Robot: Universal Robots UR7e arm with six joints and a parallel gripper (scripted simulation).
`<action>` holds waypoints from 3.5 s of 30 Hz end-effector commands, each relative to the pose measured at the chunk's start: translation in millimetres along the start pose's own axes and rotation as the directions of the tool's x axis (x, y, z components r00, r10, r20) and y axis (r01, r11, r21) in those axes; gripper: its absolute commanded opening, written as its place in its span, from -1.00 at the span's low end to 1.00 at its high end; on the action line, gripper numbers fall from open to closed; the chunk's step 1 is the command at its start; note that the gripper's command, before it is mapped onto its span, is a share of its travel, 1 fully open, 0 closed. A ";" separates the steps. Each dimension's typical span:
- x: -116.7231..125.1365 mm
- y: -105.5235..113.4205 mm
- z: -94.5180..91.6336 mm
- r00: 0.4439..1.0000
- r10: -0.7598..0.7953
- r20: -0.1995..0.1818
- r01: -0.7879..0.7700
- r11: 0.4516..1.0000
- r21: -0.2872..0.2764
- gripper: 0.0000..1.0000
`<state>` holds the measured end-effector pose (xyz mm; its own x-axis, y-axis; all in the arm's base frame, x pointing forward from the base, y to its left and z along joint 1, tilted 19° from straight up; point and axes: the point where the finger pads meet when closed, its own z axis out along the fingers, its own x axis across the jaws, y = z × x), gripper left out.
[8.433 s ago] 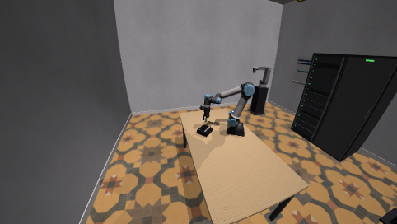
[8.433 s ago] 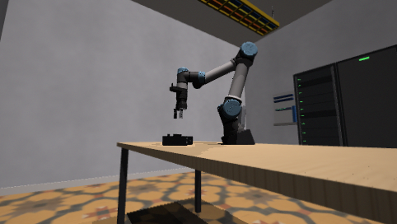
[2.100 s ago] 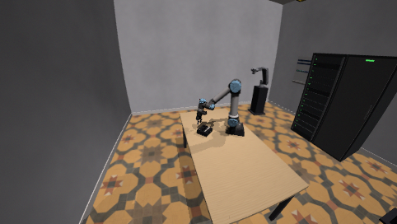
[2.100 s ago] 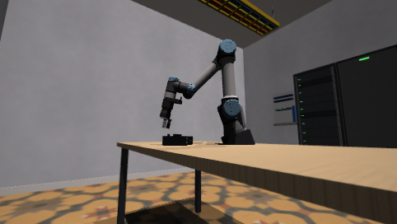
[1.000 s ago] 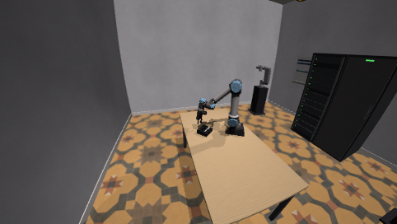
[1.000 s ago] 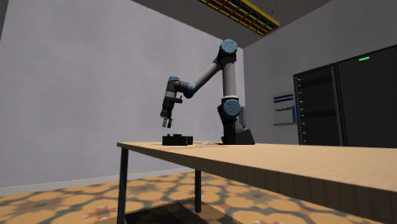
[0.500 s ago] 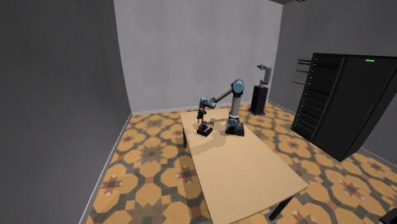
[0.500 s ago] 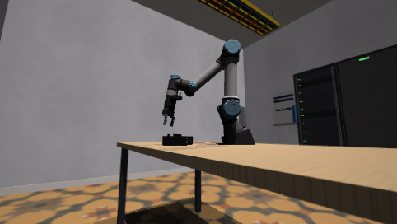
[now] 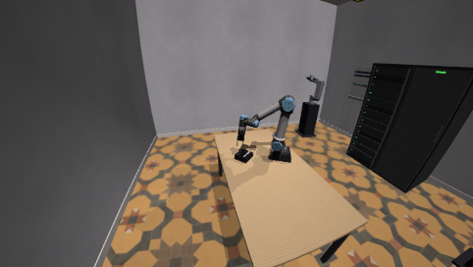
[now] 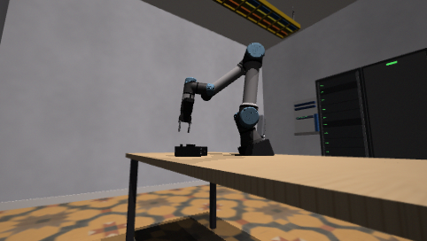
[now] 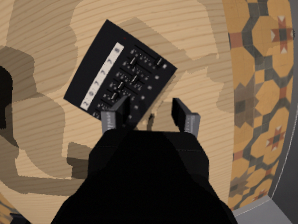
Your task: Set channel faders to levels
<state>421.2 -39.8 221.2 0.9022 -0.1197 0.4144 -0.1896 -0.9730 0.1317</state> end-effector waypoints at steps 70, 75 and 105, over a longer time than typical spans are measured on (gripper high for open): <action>-44.1 -9.2 -42.4 0.282 0.956 0.083 -0.953 0.289 -0.093 1.00; -44.2 -9.3 -41.7 0.301 0.950 0.085 -0.947 0.308 -0.092 1.00; -50.9 -9.3 -22.4 0.749 0.651 0.121 -0.652 0.757 -0.035 1.00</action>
<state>368.4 -19.3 222.9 0.5070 -0.8181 0.2714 -0.8127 -0.5586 -0.1657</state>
